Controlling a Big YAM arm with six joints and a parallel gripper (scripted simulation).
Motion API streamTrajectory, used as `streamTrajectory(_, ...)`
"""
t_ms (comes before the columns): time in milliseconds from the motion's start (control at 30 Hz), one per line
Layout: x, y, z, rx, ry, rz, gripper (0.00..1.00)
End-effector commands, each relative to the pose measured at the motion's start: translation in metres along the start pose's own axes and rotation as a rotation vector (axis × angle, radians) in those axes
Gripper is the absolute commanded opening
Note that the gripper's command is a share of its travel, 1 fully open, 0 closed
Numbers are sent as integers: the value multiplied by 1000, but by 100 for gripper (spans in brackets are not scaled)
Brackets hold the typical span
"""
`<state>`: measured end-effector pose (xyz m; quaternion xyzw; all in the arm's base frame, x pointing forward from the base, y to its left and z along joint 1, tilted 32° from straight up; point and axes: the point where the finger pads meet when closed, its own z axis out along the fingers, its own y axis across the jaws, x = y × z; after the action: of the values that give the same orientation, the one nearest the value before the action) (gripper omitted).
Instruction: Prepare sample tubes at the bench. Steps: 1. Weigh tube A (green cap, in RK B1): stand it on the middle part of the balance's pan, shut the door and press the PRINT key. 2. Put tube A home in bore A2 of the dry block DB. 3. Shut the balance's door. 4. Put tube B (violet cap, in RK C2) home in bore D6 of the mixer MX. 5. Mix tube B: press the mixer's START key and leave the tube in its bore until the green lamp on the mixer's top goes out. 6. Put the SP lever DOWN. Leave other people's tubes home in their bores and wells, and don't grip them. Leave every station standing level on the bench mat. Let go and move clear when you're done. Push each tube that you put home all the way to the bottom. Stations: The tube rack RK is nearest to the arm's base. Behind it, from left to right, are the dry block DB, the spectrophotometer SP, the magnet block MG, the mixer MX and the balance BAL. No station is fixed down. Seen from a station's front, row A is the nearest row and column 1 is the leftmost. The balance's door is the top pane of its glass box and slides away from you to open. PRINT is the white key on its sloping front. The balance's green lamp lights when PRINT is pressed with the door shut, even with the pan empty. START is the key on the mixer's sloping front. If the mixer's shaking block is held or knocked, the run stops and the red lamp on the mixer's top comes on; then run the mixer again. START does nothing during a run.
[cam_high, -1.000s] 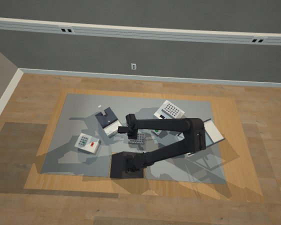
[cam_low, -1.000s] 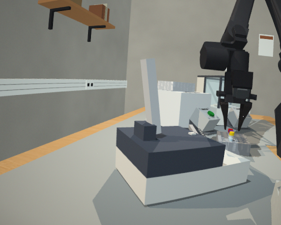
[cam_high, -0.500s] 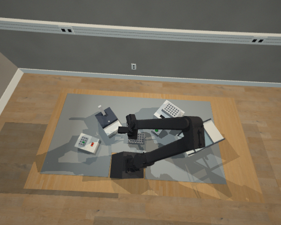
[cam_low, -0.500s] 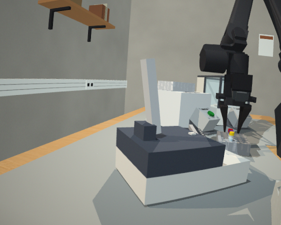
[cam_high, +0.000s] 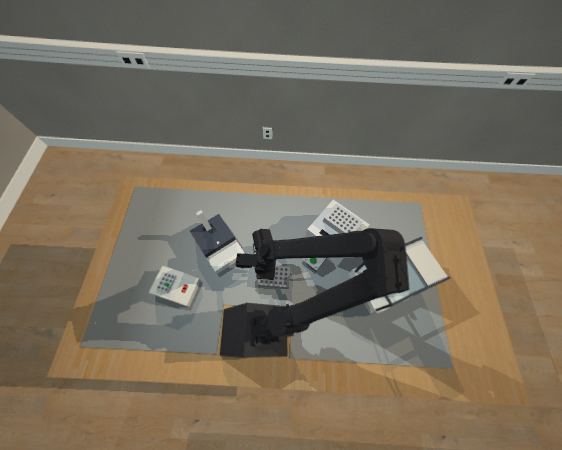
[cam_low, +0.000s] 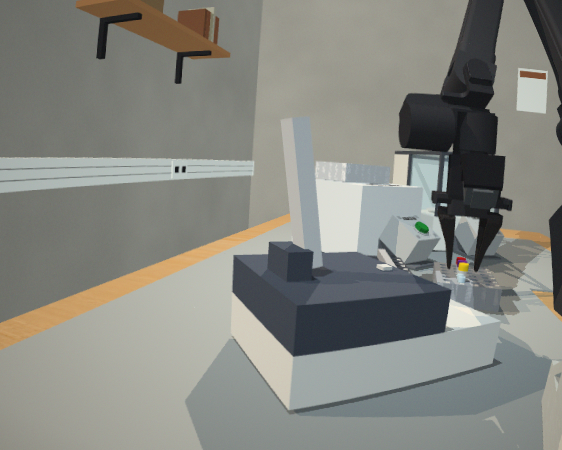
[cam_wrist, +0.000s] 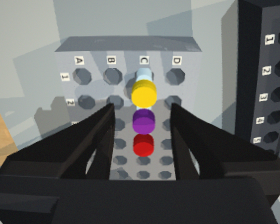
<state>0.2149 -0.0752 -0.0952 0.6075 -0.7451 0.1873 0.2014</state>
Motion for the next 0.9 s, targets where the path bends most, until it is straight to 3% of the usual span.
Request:
streamTrajectory(0, 1, 0, 5, 0, 1, 4, 36)
streamTrajectory(333, -1, -7, 1, 18, -5, 9, 36)
streamTrajectory(367, -1, -7, 1, 18, -5, 9, 9)
streamTrajectory(867, -1, -8, 1, 18, -5, 9, 9)
